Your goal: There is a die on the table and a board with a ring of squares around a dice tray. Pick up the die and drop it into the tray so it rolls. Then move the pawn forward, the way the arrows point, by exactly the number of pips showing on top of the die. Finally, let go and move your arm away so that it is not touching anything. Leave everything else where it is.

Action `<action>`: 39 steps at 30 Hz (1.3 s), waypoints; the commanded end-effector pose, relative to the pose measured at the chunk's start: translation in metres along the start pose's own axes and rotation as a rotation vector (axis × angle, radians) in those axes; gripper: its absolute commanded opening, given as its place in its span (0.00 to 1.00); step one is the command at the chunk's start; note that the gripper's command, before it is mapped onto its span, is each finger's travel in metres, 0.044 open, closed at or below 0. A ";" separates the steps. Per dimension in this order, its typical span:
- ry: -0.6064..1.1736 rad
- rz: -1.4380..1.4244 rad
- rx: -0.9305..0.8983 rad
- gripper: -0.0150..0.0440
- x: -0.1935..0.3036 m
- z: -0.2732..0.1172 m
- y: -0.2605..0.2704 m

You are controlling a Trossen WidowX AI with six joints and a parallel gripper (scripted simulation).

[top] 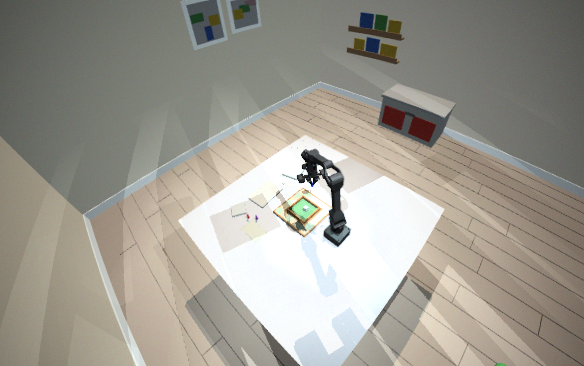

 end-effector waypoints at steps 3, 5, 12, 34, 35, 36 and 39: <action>0.015 -0.024 0.004 0.25 -0.006 0.008 0.020; 0.020 -0.039 0.006 0.25 -0.009 0.012 0.031; 0.015 -0.034 0.002 0.25 -0.023 0.027 0.072; 0.004 0.004 -0.021 0.25 -0.032 0.073 0.199; 0.004 0.004 -0.021 0.25 -0.032 0.075 0.199; 0.004 0.004 -0.021 0.25 -0.032 0.078 0.199; 0.004 0.004 -0.021 0.25 -0.032 0.091 0.199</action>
Point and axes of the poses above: the point midway between the two fingers, 35 mm back from their tips, its own z axis out along the fingers, its own y axis across the jaws, x = y × z, the point moved 4 cm from there along -z, back along the fingers, and after that the axes turned 13 degrees about -z, right-handed, at the moved point
